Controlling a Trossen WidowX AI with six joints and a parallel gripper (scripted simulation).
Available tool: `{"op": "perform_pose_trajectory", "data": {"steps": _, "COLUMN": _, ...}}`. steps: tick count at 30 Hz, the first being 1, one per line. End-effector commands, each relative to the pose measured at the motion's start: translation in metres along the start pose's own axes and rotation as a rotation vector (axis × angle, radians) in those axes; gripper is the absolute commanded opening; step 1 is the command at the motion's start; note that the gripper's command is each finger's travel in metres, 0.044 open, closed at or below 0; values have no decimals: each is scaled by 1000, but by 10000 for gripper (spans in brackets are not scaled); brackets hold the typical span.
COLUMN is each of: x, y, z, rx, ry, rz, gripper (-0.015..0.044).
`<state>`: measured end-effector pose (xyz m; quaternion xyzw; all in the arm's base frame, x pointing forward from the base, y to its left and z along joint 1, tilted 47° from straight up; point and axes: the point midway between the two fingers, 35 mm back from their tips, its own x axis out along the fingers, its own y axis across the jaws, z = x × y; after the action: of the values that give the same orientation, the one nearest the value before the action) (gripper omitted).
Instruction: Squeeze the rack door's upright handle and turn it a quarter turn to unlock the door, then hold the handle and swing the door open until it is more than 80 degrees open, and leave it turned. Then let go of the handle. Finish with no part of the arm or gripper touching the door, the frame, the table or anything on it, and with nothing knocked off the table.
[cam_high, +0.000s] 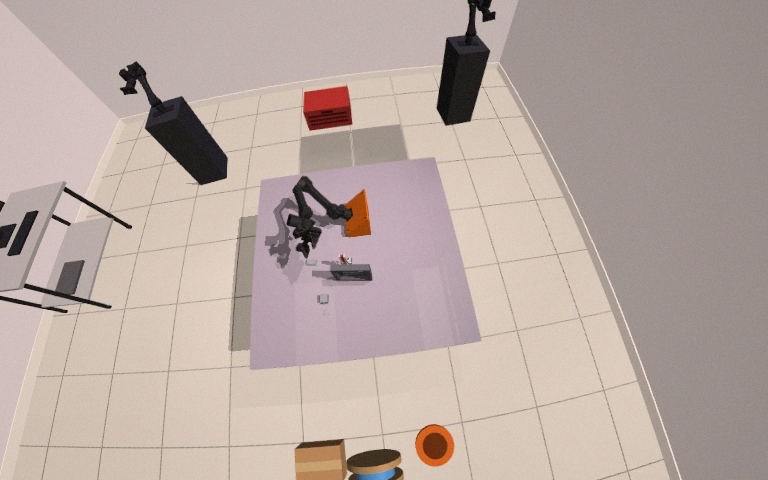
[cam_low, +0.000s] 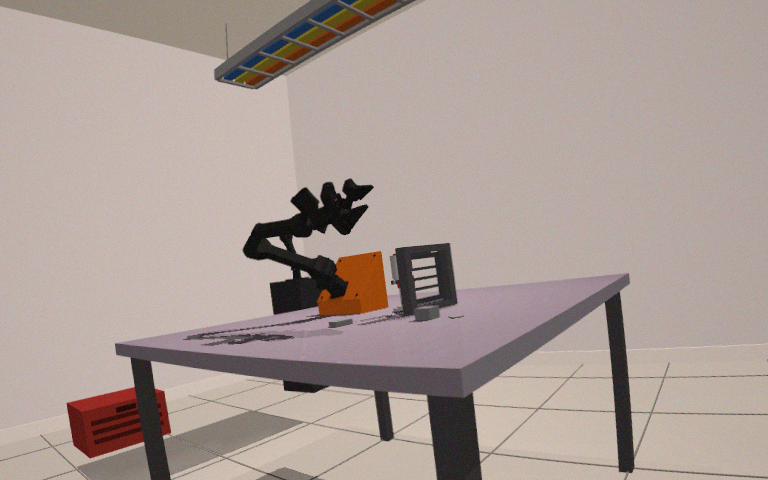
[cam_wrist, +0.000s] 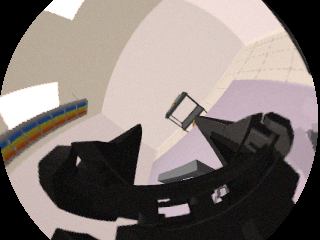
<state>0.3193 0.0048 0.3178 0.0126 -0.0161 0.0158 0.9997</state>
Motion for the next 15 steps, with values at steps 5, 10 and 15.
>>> {"op": "perform_pose_trajectory", "data": {"steps": 5, "x": 11, "y": 0, "z": -17, "rx": 47, "ry": 110, "rz": -27, "gripper": 294}}
{"op": "perform_pose_trajectory", "data": {"steps": 10, "x": 24, "y": 1, "z": -43, "rx": 100, "ry": 265, "rz": -73, "gripper": 294}}
{"op": "perform_pose_trajectory", "data": {"steps": 15, "x": 31, "y": 2, "z": -68, "rx": 137, "ry": 416, "rz": -129, "gripper": 294}}
